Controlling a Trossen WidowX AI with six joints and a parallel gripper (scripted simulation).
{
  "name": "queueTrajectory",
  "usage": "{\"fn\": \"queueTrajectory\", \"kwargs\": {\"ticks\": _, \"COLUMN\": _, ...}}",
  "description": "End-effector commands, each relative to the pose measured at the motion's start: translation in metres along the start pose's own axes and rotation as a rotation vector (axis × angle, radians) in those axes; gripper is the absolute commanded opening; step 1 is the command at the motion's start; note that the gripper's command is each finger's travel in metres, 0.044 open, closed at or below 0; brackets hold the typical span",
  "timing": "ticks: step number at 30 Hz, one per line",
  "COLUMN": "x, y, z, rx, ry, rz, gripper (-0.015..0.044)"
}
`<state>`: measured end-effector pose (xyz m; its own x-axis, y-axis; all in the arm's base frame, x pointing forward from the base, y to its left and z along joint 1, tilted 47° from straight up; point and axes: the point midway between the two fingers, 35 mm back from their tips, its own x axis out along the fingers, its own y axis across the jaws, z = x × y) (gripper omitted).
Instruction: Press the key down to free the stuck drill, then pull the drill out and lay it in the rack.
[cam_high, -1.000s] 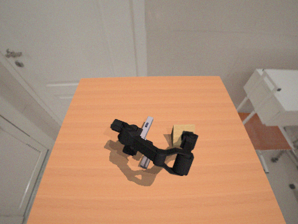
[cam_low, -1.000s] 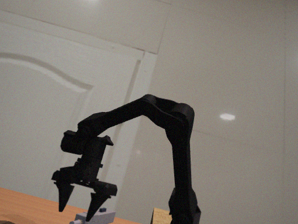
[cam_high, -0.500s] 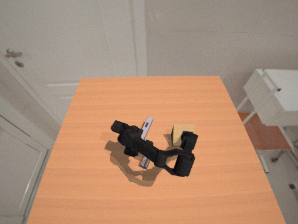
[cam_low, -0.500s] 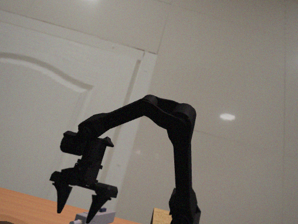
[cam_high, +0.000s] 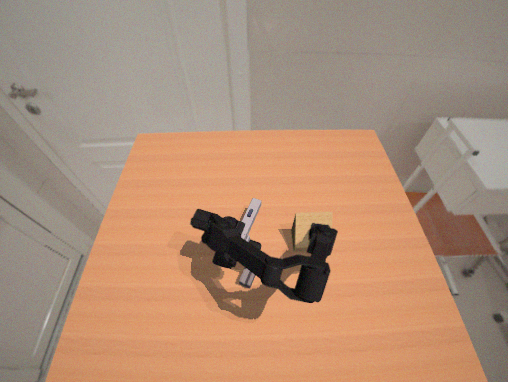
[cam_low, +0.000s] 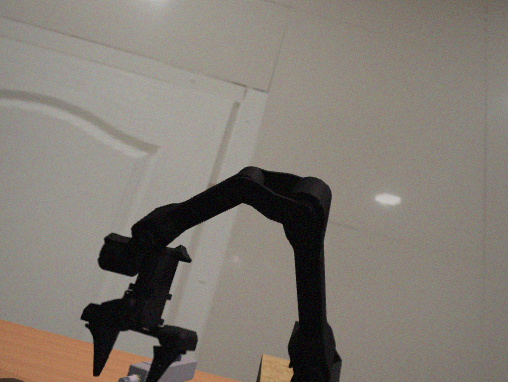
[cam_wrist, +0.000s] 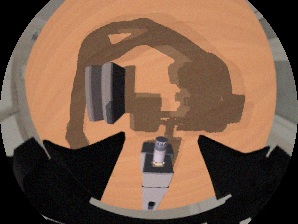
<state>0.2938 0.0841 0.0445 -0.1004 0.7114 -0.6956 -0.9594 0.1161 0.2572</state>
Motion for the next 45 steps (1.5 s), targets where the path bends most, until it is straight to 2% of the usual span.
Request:
{"fn": "queueTrajectory", "kwargs": {"ticks": 1, "x": 0.007, "y": 0.001, "z": -0.002, "rx": 0.011, "ry": -0.006, "rz": 0.007, "gripper": 0.0440}}
{"fn": "queueTrajectory", "kwargs": {"ticks": 18, "x": 0.029, "y": 0.003, "z": -0.008, "rx": 0.011, "ry": -0.007, "rz": 0.008, "gripper": 0.0440}}
{"fn": "queueTrajectory", "kwargs": {"ticks": 33, "x": 0.026, "y": 0.002, "z": -0.007, "rx": 0.000, "ry": -0.001, "rz": 0.002, "gripper": 0.0046}}
{"fn": "queueTrajectory", "kwargs": {"ticks": 40, "x": 0.026, "y": 0.002, "z": -0.007, "rx": 0.000, "ry": -0.001, "rz": 0.002, "gripper": 0.0000}}
{"fn": "queueTrajectory", "kwargs": {"ticks": 45, "x": 0.027, "y": 0.002, "z": -0.002, "rx": 0.011, "ry": -0.007, "rz": 0.007, "gripper": 0.0000}}
